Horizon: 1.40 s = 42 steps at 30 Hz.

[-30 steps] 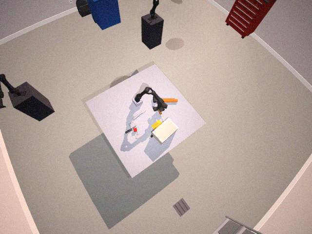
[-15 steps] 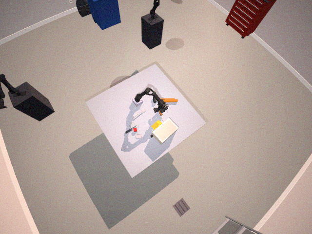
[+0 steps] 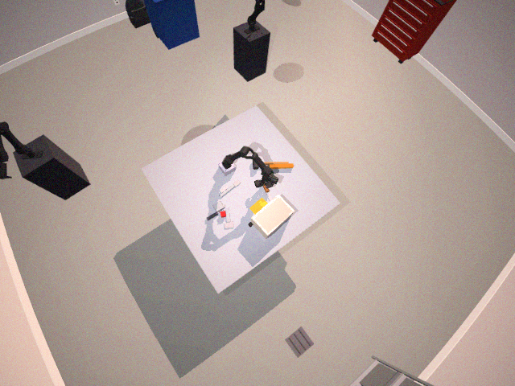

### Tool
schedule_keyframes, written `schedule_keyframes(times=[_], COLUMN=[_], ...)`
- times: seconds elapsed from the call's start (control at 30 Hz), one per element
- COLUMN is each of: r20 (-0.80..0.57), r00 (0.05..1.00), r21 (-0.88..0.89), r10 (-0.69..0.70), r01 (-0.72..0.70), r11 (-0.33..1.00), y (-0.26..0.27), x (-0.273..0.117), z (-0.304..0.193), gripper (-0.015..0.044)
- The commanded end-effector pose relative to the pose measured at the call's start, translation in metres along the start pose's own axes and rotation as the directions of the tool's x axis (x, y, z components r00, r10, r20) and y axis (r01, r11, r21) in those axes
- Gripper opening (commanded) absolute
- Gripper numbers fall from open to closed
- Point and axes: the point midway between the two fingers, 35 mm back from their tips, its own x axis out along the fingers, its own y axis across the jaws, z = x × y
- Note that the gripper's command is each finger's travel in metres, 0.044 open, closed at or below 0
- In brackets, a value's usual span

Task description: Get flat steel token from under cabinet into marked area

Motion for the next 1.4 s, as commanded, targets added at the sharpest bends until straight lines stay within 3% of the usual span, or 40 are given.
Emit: schedule_keyframes(times=[0.0, 1.37], r20=[0.002, 0.004], r00=[1.000, 1.000], r21=[-0.001, -0.001], r10=[0.001, -0.001], r01=[-0.001, 0.001], r11=[1.000, 1.000], y=[0.000, -0.024], x=[0.000, 0.002], z=[0.007, 0.029], gripper=[0.0000, 0.0000])
